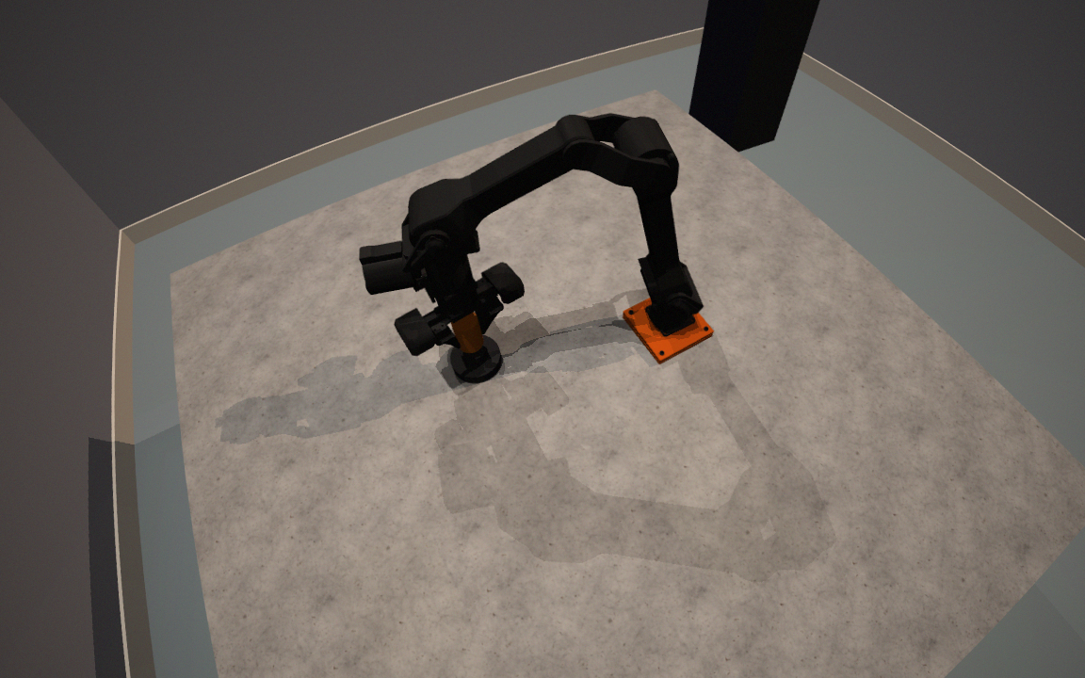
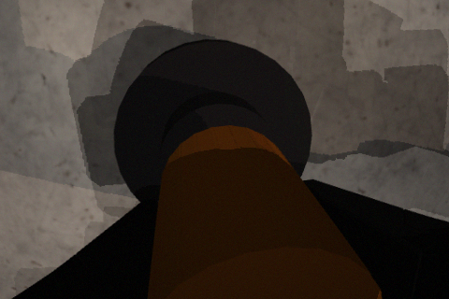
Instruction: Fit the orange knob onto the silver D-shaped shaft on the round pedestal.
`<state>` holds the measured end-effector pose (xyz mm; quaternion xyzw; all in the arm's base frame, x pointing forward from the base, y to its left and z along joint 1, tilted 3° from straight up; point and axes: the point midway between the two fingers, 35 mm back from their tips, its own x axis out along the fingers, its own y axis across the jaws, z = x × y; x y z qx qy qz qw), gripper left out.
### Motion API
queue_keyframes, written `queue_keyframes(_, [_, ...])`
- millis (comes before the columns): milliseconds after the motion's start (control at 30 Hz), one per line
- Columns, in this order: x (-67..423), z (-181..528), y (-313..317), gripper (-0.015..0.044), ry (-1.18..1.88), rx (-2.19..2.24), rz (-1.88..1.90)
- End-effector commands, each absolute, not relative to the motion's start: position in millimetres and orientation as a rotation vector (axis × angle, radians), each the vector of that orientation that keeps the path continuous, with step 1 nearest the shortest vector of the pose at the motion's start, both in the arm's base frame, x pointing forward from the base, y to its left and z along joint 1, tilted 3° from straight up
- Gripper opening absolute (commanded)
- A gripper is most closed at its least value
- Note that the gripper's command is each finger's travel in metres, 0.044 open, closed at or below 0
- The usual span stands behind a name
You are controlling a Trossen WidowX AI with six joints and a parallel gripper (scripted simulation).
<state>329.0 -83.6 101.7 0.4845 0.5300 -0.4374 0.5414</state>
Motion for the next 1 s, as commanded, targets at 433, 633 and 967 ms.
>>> queue_keyframes(433, [329.4,106.6,-85.6,0.0000,1.230,1.197,-1.082])
queue_keyframes(633, [331.1,105.7,-84.4,0.0000,1.162,1.314,-1.195])
queue_keyframes(967, [329.0,102.6,-84.1,0.0000,1.163,1.314,-1.195])
